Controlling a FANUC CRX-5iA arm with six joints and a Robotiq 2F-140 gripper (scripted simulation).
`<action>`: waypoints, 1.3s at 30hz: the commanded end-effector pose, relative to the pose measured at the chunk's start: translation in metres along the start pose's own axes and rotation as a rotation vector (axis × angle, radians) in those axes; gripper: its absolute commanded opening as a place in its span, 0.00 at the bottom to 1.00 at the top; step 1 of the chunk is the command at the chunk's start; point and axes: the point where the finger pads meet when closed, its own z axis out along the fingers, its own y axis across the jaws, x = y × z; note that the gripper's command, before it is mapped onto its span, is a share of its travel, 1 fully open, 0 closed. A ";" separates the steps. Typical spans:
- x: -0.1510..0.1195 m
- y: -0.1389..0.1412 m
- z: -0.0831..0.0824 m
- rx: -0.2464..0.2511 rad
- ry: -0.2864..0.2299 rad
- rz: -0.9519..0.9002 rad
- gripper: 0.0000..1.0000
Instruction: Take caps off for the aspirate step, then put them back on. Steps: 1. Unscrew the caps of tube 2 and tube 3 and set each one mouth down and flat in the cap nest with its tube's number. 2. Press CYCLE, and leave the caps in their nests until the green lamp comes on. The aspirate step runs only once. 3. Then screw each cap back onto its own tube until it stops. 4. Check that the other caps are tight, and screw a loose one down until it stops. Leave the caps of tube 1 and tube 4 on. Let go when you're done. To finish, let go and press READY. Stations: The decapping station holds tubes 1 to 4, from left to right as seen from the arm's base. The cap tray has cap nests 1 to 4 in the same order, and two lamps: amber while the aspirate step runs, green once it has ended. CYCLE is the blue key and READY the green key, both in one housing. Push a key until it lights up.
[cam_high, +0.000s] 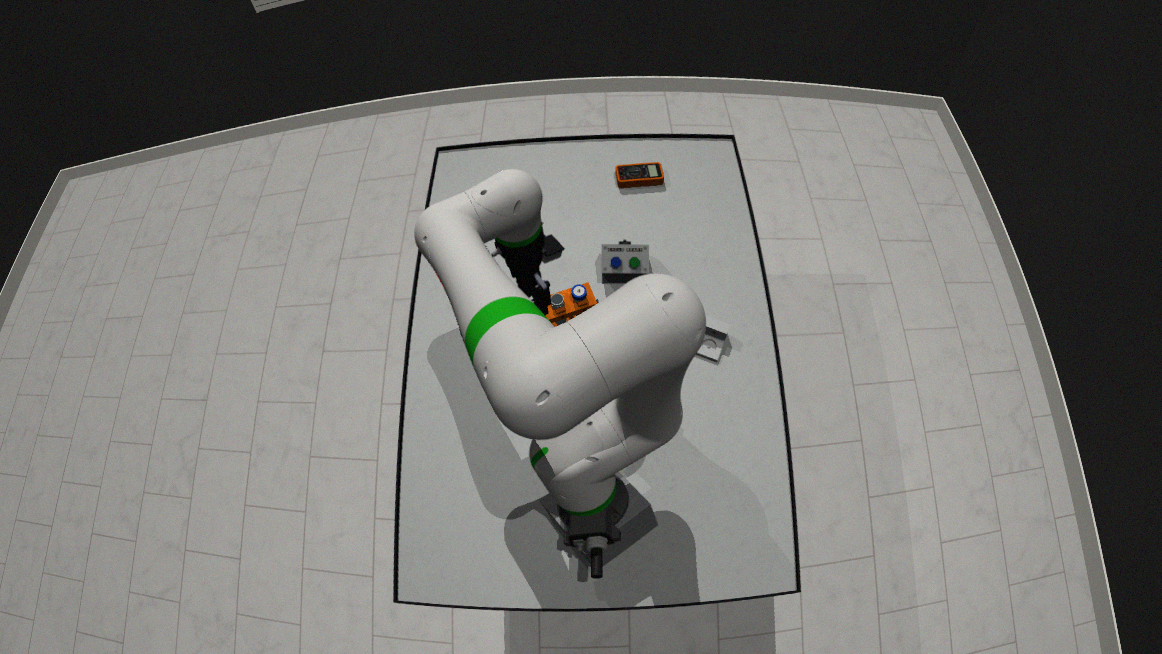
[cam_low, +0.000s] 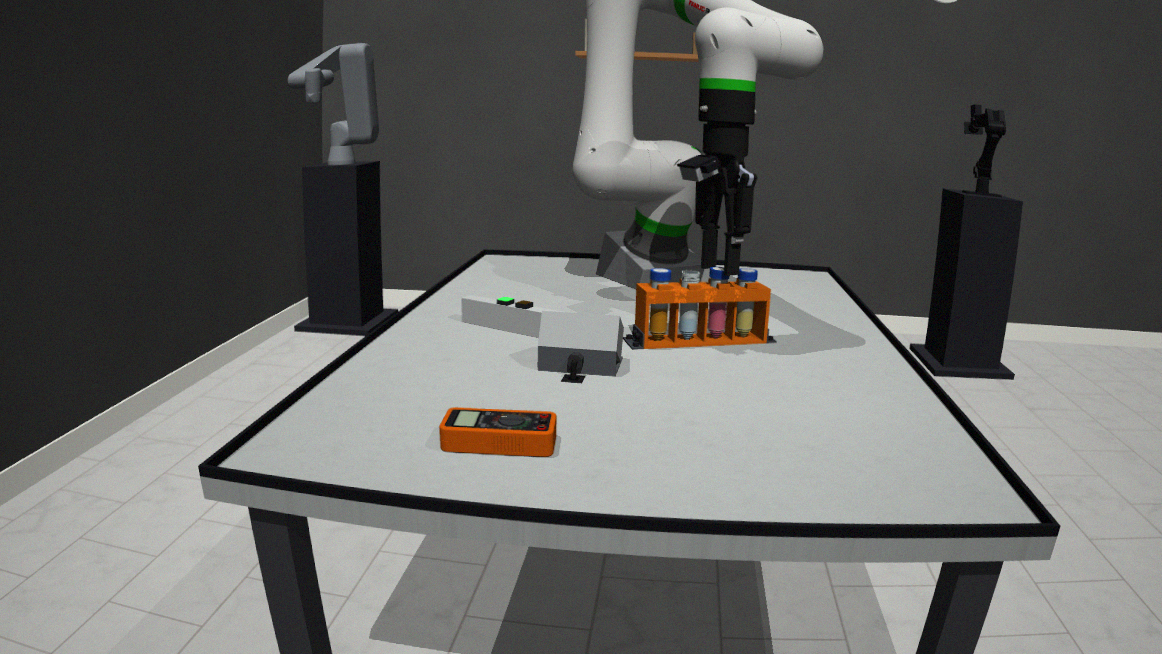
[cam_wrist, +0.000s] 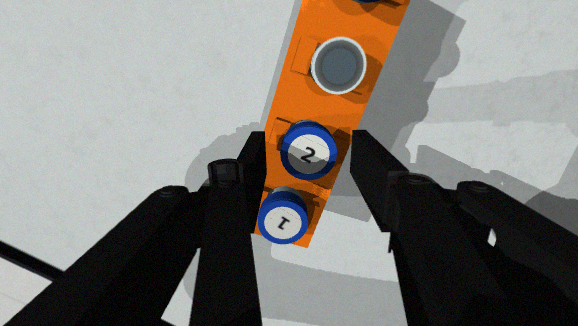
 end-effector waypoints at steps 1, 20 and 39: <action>0.000 -0.001 -0.001 0.002 0.001 0.000 0.41; 0.000 -0.001 0.007 0.001 0.001 -0.066 0.41; 0.000 -0.001 0.007 0.002 0.001 0.001 0.30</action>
